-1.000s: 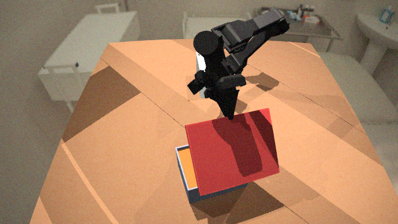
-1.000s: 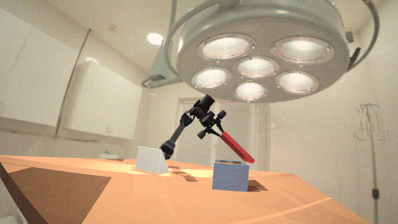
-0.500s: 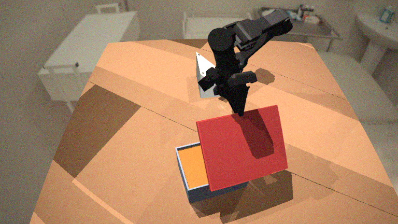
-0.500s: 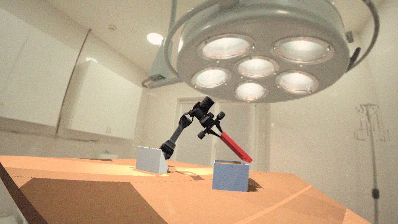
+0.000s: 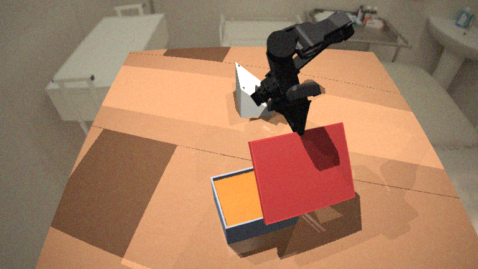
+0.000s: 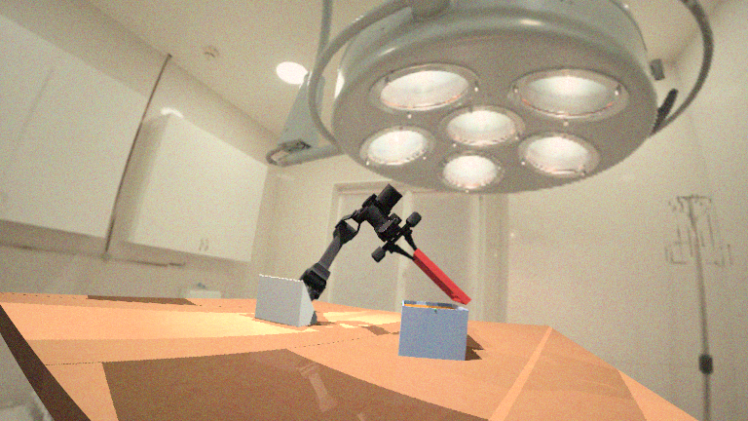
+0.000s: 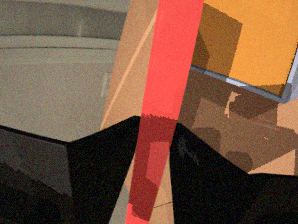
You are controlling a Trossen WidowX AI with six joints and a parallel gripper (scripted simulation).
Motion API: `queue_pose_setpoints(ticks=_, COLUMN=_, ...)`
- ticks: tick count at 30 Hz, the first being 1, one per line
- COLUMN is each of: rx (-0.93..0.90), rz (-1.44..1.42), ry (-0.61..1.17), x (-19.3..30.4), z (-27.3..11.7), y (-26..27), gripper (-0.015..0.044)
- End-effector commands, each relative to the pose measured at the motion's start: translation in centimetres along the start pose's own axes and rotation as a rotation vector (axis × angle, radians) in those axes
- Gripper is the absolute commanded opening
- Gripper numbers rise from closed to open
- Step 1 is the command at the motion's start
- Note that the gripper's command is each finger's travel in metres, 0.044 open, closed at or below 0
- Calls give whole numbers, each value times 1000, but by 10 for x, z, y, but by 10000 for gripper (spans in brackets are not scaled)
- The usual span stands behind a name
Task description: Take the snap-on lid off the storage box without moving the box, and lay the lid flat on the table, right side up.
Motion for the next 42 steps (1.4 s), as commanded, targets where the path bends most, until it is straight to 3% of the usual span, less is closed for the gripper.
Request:
queue_pose_setpoints(ticks=1, rx=-7, rz=-2, ry=-6, x=7, z=-3, y=0, gripper=0)
queue_pose_setpoints(ticks=42, rx=-5, rz=4, ry=-4, x=86, z=-9, y=-16, gripper=0)
Point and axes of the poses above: the point midway between the two fingers, 35 mm back from their tips, its own z axis out along the fingers, its own y axis across the jaws, x = y × z, the point moved 2 cm from there along -z, back along the fingers, and after that the axes turned 7 degrees about z, right-handed, at the moved point
